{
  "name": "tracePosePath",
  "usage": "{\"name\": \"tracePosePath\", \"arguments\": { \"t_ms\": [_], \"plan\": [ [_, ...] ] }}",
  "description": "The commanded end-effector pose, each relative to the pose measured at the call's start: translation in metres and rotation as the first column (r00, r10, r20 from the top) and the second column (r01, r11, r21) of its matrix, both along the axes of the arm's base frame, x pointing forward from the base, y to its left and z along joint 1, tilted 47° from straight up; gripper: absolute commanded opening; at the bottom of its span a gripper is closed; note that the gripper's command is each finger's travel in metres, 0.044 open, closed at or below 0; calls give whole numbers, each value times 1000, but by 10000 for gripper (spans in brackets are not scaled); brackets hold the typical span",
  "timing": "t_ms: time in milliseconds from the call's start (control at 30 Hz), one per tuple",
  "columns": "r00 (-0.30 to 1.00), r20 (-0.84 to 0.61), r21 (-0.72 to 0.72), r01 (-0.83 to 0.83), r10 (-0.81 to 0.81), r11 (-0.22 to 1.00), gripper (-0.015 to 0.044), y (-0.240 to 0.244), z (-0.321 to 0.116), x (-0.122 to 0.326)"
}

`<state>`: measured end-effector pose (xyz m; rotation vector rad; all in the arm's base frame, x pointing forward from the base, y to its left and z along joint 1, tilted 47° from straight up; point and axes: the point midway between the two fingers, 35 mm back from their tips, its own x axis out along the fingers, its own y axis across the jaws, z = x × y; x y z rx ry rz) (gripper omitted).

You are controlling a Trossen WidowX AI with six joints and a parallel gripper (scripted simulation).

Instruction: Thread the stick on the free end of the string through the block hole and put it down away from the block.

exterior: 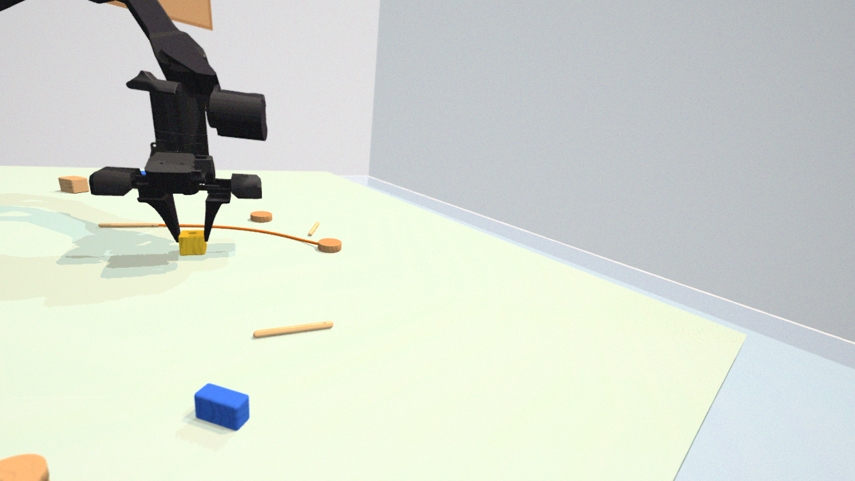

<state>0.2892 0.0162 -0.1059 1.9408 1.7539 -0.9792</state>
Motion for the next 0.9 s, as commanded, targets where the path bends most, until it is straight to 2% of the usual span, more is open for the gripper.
{"name": "tracePosePath", "arguments": {
  "t_ms": [0,867],
  "plan": [
    [1000,1,0,0,0,1000,0,0,0,0],
    [1000,-4,-16,-4,4,1000,0,-10,11,0]
  ]
}}
